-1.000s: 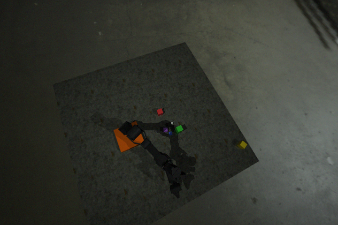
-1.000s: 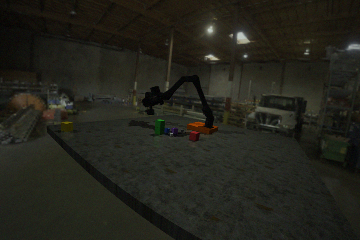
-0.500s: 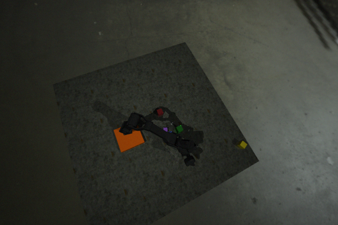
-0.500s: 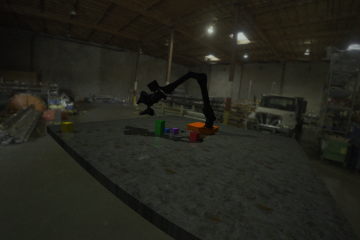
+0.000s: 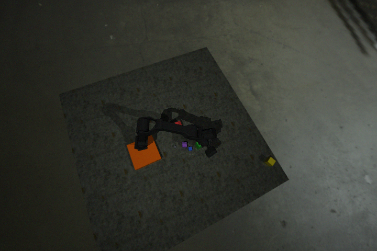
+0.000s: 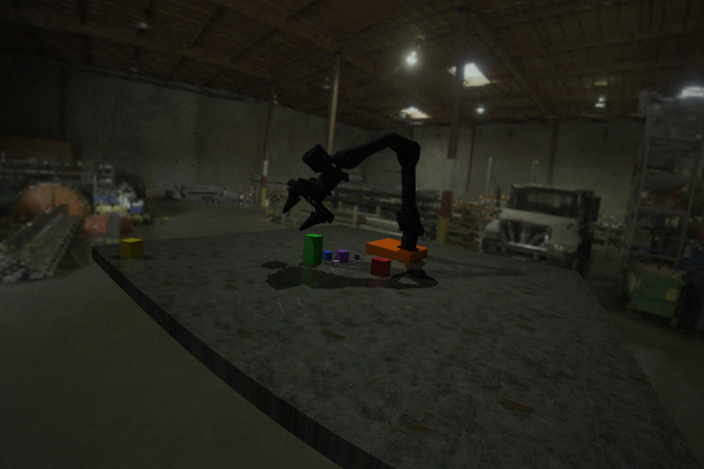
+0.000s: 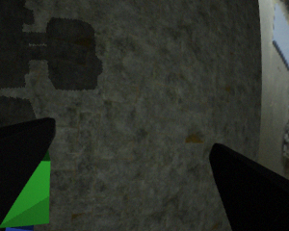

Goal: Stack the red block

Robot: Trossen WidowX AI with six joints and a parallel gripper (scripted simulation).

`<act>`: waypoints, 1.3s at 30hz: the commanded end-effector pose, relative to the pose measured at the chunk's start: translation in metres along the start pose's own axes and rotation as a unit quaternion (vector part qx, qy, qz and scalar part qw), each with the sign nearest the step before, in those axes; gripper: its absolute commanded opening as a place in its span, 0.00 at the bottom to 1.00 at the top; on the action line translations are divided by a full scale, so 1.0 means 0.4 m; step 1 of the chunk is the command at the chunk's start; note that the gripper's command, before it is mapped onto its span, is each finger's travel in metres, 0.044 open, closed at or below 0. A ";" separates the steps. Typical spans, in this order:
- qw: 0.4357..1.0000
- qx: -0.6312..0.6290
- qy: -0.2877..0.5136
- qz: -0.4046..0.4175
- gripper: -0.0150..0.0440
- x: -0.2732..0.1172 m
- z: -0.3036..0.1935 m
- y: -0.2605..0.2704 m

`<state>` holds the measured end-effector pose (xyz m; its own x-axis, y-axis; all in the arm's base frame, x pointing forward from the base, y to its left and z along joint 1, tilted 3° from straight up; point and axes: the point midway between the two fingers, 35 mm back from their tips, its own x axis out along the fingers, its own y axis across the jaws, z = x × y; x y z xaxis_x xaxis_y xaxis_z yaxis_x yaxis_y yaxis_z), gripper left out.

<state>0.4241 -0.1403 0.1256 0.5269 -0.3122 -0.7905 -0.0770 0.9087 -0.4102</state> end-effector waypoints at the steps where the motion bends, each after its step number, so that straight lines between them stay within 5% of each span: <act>1: 0.998 0.014 0.013 0.057 1.00 -0.048 0.014 0.101; 21: 0.945 0.049 0.224 0.232 1.00 -0.373 -0.132 0.535; 39: 0.945 0.049 0.227 0.233 1.00 -0.263 -0.195 0.591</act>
<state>0.2887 0.0850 0.0971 0.0559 0.0600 -0.9966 -0.1283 0.9904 0.0524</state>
